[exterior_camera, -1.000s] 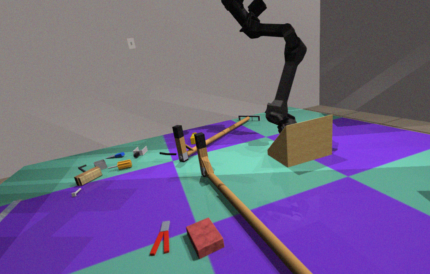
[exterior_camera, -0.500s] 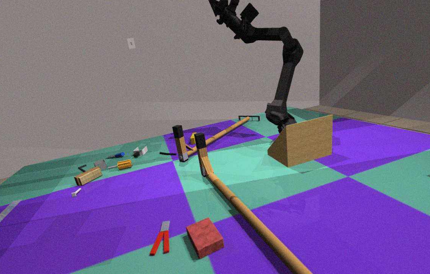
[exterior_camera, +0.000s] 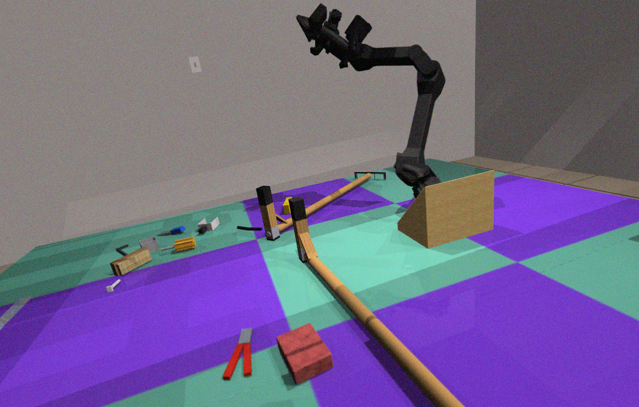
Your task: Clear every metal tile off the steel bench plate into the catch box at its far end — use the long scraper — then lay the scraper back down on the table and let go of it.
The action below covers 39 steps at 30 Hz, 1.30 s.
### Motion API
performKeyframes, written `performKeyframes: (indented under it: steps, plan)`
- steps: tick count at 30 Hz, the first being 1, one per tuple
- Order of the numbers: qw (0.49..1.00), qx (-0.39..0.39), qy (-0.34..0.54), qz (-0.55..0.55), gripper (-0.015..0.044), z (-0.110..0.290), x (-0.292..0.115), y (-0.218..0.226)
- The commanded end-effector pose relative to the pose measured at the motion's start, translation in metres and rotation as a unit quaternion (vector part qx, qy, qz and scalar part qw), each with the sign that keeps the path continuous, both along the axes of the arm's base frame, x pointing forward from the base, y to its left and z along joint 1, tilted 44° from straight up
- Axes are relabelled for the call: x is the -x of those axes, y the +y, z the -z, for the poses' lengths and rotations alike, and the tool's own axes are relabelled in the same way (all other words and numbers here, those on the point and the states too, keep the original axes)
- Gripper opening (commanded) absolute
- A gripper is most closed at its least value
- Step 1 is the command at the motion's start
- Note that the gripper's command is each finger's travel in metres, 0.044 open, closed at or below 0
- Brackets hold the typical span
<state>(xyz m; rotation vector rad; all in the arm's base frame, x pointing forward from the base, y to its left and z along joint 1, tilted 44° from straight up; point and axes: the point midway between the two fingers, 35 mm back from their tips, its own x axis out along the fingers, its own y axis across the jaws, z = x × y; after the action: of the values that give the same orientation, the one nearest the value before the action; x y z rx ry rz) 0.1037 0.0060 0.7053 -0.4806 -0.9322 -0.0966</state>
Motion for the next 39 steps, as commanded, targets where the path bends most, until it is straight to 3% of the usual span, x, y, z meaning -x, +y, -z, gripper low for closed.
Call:
performKeyframes:
  steps: [1,39]
  plan:
    - [0.999,-0.036,0.012,-0.010,0.0000,0.003,-0.012,-0.014]
    - [0.940,-0.306,0.149,-0.039,0.0000,0.076,-0.128,-0.104]
